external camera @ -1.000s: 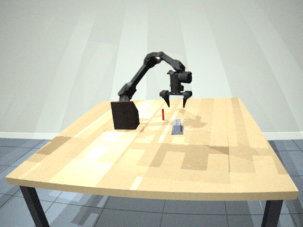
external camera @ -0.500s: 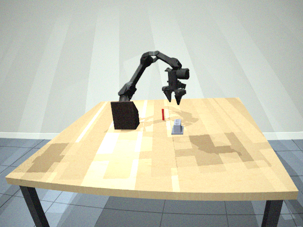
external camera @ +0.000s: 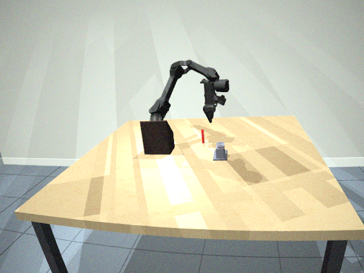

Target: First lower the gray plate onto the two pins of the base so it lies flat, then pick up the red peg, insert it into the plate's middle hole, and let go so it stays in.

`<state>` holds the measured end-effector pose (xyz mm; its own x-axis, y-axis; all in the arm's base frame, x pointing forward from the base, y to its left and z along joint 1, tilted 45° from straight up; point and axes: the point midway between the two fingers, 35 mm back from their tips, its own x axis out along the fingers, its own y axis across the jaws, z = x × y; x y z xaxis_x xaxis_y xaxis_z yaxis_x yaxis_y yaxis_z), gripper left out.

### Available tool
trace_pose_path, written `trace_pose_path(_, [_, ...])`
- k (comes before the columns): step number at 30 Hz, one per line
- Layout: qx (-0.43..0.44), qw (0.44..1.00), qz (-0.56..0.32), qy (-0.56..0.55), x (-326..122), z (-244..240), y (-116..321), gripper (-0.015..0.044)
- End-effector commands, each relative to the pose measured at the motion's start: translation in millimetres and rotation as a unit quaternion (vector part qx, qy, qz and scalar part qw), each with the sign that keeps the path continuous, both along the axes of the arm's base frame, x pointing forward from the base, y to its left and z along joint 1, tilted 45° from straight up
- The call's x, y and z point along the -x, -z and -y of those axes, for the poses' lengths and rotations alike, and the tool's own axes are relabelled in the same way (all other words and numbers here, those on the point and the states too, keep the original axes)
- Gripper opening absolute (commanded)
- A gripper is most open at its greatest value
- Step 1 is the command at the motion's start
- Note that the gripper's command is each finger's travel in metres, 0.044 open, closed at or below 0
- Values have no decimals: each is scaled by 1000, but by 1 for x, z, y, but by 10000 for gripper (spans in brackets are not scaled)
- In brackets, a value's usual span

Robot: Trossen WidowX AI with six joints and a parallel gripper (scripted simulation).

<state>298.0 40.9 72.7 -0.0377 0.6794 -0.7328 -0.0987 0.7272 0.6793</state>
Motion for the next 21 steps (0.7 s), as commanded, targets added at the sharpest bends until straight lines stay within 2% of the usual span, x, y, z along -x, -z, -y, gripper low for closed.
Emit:
trace_pose_path(1, [2, 932, -252, 262, 47, -34, -26, 440])
trace_pose_path(10, [8, 845, -371, 384, 67, -46, -33, 440])
trace_pose_path(21, [8, 844, -373, 386, 69, -46, -33, 440])
